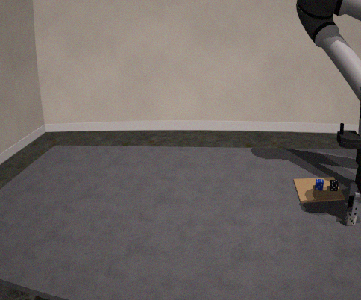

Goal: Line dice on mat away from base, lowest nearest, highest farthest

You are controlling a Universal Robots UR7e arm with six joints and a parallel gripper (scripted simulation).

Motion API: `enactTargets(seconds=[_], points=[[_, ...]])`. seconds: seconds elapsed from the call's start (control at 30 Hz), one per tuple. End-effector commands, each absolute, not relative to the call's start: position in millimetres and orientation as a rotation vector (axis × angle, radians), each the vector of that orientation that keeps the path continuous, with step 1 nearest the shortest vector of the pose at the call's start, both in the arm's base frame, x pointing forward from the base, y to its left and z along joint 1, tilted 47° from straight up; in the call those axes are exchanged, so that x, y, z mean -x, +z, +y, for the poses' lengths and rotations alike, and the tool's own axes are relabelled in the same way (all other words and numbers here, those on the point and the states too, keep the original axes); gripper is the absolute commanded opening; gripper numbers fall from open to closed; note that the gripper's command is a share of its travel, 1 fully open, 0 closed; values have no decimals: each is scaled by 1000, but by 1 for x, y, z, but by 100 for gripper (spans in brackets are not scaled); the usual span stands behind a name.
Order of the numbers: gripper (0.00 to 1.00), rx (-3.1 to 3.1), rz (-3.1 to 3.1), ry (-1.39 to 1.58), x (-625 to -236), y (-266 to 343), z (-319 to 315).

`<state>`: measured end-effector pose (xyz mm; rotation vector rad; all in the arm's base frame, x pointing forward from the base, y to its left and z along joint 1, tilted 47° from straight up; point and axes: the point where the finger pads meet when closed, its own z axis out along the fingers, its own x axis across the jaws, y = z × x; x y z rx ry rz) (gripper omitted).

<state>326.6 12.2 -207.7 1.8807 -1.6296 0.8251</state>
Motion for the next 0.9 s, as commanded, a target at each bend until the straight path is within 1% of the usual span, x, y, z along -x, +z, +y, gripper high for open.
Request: enactTargets(seconds=[0.0,0.47,0.87], points=[[79,-1881,-1629,826,-327,-208,12],[79,-1880,-1631,827,-328,-210,10],[79,-1879,-1631,827,-331,-224,-5]])
